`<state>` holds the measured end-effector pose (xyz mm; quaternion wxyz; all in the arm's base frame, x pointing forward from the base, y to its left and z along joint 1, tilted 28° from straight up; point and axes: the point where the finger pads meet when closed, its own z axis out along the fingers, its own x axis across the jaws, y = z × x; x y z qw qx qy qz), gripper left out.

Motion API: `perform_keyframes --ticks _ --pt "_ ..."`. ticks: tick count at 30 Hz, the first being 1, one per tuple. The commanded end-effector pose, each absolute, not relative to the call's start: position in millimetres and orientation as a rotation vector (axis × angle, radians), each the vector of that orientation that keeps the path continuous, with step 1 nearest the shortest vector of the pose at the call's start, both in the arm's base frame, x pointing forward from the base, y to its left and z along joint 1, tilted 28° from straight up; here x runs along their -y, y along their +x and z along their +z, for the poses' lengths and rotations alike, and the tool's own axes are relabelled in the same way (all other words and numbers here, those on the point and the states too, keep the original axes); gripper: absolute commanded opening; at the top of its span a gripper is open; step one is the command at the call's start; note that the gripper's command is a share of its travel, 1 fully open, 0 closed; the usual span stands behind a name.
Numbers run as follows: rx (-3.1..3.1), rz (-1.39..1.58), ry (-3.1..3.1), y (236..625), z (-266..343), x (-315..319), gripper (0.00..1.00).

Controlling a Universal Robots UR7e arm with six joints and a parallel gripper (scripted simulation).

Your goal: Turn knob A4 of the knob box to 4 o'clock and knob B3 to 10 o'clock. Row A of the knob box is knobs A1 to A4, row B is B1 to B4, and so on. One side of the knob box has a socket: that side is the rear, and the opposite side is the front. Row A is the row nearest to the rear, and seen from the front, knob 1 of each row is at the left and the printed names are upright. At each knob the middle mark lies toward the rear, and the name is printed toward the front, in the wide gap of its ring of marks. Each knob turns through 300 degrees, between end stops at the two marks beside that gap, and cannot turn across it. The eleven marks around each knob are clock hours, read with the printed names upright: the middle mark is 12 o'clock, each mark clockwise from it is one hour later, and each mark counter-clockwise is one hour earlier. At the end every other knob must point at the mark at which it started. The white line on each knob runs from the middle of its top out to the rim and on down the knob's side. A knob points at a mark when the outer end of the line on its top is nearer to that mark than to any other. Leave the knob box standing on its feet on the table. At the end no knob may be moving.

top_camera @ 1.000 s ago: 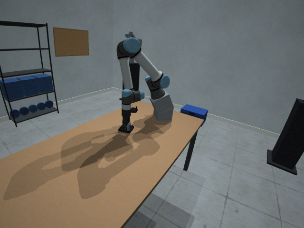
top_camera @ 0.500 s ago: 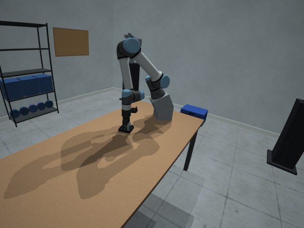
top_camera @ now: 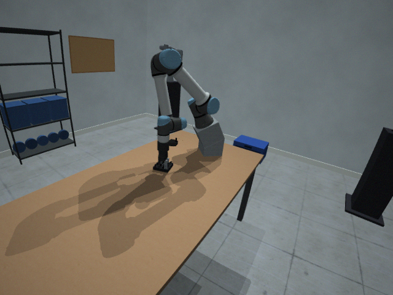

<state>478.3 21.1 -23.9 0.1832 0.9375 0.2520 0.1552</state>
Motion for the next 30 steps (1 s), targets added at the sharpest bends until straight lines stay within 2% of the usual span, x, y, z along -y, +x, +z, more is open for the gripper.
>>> perform_keyframes --ticks 1,9,10,30 --pt "-0.711 0.439 2.644 478.6 -23.5 -21.3 0.46" --pt "-0.711 0.439 2.644 478.6 -23.5 -21.3 0.46" --pt "-0.711 0.439 2.644 478.6 -23.5 -21.3 0.30" --pt "-0.711 0.439 2.644 478.6 -23.5 -21.3 0.30"
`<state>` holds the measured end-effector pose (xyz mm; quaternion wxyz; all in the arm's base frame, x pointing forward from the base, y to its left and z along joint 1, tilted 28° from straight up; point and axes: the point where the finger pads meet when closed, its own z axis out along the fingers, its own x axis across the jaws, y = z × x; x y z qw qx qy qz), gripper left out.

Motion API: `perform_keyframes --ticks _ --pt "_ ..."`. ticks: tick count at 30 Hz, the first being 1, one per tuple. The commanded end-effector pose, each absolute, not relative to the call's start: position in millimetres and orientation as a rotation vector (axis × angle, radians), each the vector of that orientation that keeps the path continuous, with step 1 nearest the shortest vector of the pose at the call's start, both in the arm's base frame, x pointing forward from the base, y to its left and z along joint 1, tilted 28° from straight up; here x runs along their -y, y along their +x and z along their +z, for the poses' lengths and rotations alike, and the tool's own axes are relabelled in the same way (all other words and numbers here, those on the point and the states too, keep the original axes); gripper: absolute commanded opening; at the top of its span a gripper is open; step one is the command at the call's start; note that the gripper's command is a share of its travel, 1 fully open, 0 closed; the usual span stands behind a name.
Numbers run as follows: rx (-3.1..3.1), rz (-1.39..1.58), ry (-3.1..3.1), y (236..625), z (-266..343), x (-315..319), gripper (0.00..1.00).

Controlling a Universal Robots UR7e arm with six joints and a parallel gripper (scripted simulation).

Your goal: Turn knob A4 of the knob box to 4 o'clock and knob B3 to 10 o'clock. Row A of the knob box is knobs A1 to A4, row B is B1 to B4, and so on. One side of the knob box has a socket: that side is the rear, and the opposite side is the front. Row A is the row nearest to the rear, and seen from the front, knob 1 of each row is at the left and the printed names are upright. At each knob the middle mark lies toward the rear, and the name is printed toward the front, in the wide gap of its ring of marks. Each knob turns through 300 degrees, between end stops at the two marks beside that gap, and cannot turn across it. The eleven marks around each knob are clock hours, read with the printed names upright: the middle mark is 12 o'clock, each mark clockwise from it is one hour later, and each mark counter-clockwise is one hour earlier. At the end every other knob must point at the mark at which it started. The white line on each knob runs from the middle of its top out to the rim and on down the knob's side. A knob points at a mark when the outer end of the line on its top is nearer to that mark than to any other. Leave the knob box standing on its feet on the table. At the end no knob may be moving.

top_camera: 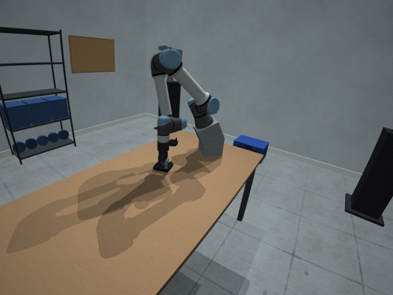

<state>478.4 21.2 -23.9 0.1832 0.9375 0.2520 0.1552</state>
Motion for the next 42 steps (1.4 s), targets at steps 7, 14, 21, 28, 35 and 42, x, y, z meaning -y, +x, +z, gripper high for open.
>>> perform_keyframes --ticks 7,14,21,28,35,42 --pt "-0.711 0.439 2.644 478.6 -23.5 -21.3 0.30" --pt "-0.710 0.439 2.644 478.6 -23.5 -21.3 0.30" --pt "-0.701 0.441 2.647 478.6 -23.5 -21.3 0.30" --pt "-0.682 0.445 2.654 478.6 -23.5 -21.3 0.30" --pt "-0.632 0.456 2.671 478.6 -23.5 -21.3 0.30" --pt "-0.550 0.473 2.697 478.6 -23.5 -21.3 0.30"
